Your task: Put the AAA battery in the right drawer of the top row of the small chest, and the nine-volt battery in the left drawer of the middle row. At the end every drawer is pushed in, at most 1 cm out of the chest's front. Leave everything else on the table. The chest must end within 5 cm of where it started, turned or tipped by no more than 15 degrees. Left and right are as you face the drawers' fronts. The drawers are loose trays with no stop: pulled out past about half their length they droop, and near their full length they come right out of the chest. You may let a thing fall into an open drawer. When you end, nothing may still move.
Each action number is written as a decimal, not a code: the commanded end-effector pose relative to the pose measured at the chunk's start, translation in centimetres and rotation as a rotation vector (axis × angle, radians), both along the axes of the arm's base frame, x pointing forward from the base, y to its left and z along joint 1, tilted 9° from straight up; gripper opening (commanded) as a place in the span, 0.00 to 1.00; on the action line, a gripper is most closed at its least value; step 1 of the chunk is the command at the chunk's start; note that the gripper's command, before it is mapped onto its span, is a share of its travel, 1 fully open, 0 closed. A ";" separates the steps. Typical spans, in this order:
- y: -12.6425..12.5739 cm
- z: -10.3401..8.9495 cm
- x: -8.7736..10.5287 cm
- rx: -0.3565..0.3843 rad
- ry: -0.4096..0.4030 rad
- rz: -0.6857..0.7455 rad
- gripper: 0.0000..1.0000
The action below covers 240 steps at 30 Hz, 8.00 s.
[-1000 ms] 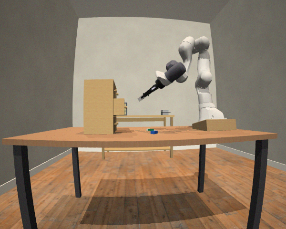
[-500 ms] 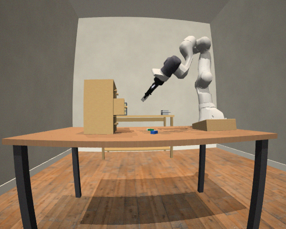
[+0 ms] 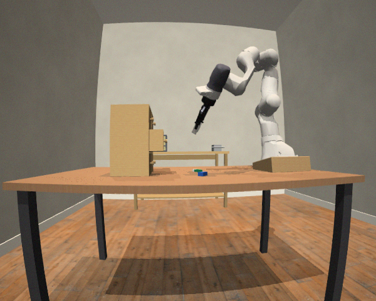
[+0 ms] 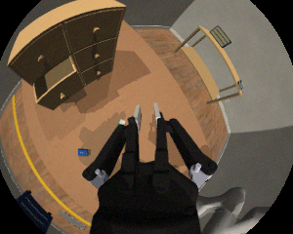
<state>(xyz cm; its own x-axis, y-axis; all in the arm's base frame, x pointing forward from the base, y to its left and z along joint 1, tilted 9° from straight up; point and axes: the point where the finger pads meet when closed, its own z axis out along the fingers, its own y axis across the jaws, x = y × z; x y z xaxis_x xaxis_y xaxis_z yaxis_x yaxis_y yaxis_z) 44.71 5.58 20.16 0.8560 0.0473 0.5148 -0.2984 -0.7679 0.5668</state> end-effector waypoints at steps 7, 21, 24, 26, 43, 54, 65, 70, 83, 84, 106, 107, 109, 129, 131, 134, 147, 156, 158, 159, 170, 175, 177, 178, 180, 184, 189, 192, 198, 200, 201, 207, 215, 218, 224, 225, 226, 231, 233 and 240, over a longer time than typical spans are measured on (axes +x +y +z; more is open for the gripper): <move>1.5 -0.3 -2.2 0.027 0.228 0.075 0.20; 6.4 -0.1 -5.4 0.224 0.440 0.141 0.20; 8.0 0.2 -6.1 0.281 0.485 0.172 0.20; 8.0 0.2 -6.1 0.281 0.485 0.172 0.20; 13.6 1.8 -8.1 0.472 0.599 0.304 0.20; 13.6 1.8 -8.1 0.472 0.599 0.304 0.20; 13.6 1.8 -8.1 0.472 0.599 0.304 0.20; 13.6 1.8 -8.1 0.472 0.599 0.304 0.20; 13.5 1.7 -8.0 0.472 0.595 0.295 0.20; 13.5 1.6 -8.0 0.474 0.591 0.286 0.20; 15.2 -2.7 -5.7 0.601 0.338 -0.210 0.20; 15.2 -2.7 -5.7 0.601 0.338 -0.210 0.20; 15.2 -2.7 -5.7 0.601 0.338 -0.210 0.20; 16.7 -6.5 -4.4 0.692 0.122 -0.600 0.20; 16.7 -6.5 -4.4 0.692 0.122 -0.600 0.20; 17.1 -7.5 -4.1 0.714 0.065 -0.700 0.20; 17.8 -9.6 -3.7 0.755 -0.048 -0.897 0.20; 18.2 -10.6 -3.6 0.773 -0.103 -0.992 0.20; 18.2 -10.6 -3.6 0.773 -0.103 -0.992 0.20; 18.5 -11.6 -3.4 0.789 -0.156 -1.083 0.20; 18.9 -12.6 -3.4 0.803 -0.207 -1.171 0.20; 19.2 -13.5 -3.3 0.816 -0.255 -1.254 0.20; 19.5 -14.4 -3.3 0.826 -0.300 -1.331 0.20; 19.5 -14.4 -3.3 0.826 -0.300 -1.331 0.20; 19.5 -14.4 -3.3 0.826 -0.300 -1.331 0.20; 19.8 -15.1 -3.3 0.835 -0.340 -1.401 0.20; 20.0 -15.8 -3.4 0.841 -0.376 -1.463 0.20; 20.0 -15.8 -3.4 0.841 -0.376 -1.463 0.20; 20.4 -16.9 -3.4 0.850 -0.432 -1.559 0.20; 20.5 -17.3 -3.5 0.853 -0.452 -1.594 0.20; 20.5 -17.3 -3.5 0.853 -0.452 -1.594 0.20; 20.7 -17.9 -3.5 0.856 -0.481 -1.644 0.20; 20.8 -17.9 -3.5 0.856 -0.483 -1.648 0.26; 20.8 -17.9 -3.5 0.856 -0.483 -1.648 0.26; 20.8 -17.9 -3.5 0.856 -0.483 -1.648 0.26; 20.8 -17.9 -3.5 0.856 -0.483 -1.648 0.26; 20.8 -17.9 -3.5 0.856 -0.483 -1.648 0.26; 20.8 -17.9 -3.5 0.856 -0.483 -1.648 0.26; 20.7 -18.0 -3.5 0.856 -0.483 -1.648 0.26; 20.7 -18.5 -3.5 0.856 -0.483 -1.648 0.26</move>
<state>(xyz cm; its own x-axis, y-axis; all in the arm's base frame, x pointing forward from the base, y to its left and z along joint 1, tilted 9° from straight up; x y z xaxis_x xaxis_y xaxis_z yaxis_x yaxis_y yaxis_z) 41.08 26.18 1.89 -0.4110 -0.9017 0.1342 -0.9112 0.4015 -0.0926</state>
